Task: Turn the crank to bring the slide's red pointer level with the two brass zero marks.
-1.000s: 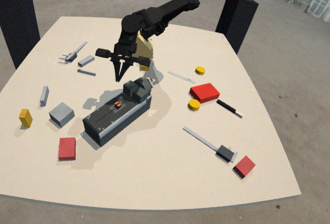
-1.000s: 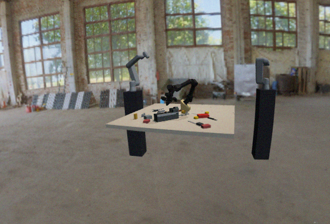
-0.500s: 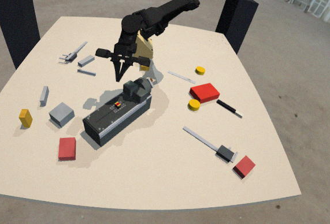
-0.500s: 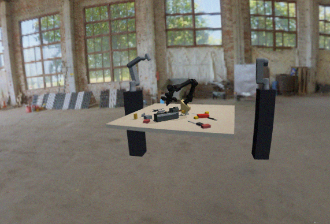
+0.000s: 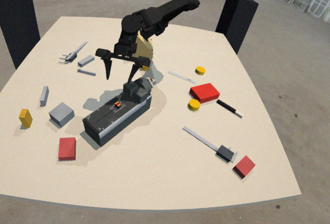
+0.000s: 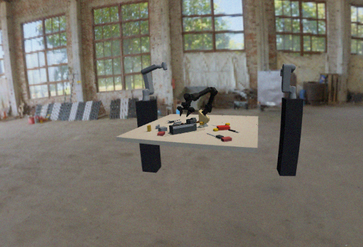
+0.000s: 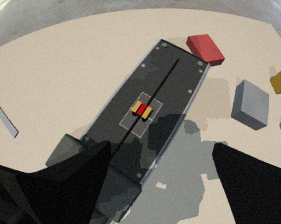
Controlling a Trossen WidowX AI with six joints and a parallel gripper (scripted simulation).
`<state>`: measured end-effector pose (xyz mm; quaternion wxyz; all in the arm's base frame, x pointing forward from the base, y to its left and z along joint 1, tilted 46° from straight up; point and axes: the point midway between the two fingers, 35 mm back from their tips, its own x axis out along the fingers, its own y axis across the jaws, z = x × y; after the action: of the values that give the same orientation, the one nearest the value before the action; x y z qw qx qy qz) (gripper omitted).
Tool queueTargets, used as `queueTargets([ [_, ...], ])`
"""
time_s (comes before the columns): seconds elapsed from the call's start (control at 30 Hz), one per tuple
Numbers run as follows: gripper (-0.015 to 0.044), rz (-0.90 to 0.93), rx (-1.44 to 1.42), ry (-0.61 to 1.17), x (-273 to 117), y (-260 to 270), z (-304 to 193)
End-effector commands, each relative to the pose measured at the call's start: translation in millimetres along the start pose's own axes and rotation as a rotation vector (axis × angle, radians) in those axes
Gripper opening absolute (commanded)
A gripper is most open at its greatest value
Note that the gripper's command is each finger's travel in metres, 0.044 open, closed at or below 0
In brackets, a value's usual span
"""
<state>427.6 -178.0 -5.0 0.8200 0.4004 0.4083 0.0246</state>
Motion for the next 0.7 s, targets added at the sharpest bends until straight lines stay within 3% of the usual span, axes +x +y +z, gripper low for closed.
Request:
queueTargets([
  [0.0,0.0440,-0.001,0.000,0.000,0.0,-0.2,0.0],
  [0.03,0.0440,-0.001,0.000,0.000,0.0,-0.2,0.0],
  [0.57,0.0020,-0.001,0.000,0.000,0.0,-0.2,0.0],
  [0.67,0.0000,-0.001,0.000,0.000,0.0,-0.2,0.0],
])
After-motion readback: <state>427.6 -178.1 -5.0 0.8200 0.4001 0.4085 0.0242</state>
